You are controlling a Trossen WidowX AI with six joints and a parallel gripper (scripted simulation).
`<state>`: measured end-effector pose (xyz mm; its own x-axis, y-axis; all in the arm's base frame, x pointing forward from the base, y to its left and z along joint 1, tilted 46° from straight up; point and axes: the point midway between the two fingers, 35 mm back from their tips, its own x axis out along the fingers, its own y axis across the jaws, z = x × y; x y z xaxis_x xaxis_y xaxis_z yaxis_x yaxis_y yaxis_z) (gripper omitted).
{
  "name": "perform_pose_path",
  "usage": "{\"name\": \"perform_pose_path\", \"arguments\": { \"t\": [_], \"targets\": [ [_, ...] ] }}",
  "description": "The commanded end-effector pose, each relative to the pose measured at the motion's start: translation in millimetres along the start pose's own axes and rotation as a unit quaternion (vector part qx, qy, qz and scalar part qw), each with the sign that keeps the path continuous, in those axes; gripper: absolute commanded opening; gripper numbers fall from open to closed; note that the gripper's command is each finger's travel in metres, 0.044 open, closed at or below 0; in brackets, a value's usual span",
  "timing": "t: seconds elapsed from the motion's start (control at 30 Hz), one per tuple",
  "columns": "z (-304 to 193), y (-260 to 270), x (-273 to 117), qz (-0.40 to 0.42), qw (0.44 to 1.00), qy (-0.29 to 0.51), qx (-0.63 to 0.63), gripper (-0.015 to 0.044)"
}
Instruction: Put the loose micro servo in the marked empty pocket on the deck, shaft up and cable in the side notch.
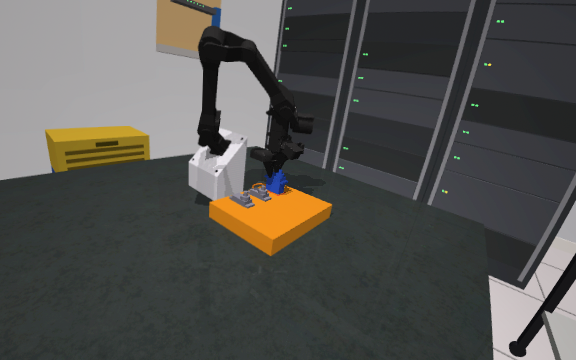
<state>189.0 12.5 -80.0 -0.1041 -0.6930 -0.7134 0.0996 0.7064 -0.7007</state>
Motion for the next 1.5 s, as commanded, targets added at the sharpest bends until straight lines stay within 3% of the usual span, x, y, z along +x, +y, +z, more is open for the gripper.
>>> {"name": "perform_pose_path", "arguments": {
  "t": [0.0,1.47],
  "targets": [
    [0,-1,4,-0.003,1.0,-0.002,-0.003,0.0],
    [0,-2,38,-0.004,1.0,-0.002,-0.002,0.0]
  ]
}}
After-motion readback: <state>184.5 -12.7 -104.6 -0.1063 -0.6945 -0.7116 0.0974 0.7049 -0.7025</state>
